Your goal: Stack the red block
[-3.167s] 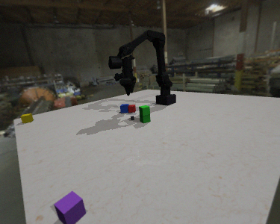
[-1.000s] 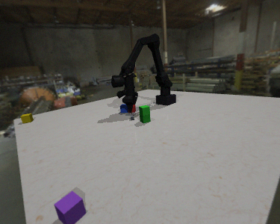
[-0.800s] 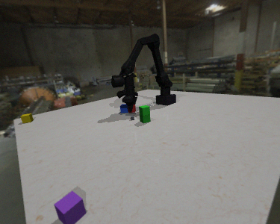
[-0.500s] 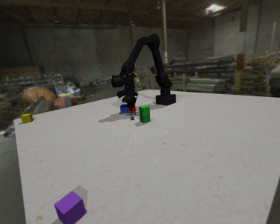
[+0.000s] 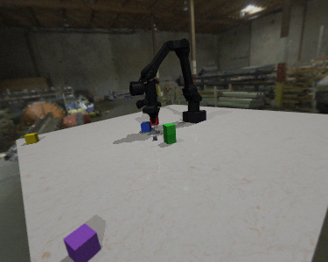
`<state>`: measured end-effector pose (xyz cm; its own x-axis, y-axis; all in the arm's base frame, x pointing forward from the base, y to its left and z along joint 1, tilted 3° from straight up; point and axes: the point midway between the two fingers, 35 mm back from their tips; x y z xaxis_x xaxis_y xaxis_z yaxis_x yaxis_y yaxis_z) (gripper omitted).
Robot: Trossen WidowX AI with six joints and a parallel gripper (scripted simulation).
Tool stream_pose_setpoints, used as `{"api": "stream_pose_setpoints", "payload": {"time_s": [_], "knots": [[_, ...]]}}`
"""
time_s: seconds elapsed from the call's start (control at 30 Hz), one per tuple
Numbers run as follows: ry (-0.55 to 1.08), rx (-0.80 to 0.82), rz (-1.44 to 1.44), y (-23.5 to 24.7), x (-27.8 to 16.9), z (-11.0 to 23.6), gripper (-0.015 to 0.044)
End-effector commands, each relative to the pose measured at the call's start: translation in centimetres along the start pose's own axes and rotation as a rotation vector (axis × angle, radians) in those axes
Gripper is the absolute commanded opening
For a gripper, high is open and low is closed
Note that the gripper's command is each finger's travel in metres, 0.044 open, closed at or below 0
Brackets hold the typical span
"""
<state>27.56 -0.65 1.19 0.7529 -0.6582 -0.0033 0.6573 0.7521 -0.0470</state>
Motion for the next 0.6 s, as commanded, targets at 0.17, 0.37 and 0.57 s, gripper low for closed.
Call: {"api": "stream_pose_setpoints", "payload": {"time_s": [0.17,0.37,0.57], "knots": [[-0.013,0.008,-0.003,0.1,0.2,4.5,0.0],[-0.013,0.009,-0.003,0.1,0.1,7.2,0.0],[-0.013,0.009,-0.003,0.1,0.1,8.3,0.0]]}}
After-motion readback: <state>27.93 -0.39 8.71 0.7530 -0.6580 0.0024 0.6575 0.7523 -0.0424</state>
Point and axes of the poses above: the point midway between the two fingers, 35 mm back from their tips, its own z axis back along the fingers, its own y axis across the jaws, x = y × z, and after that the axes turned 2 degrees about -z, right-handed
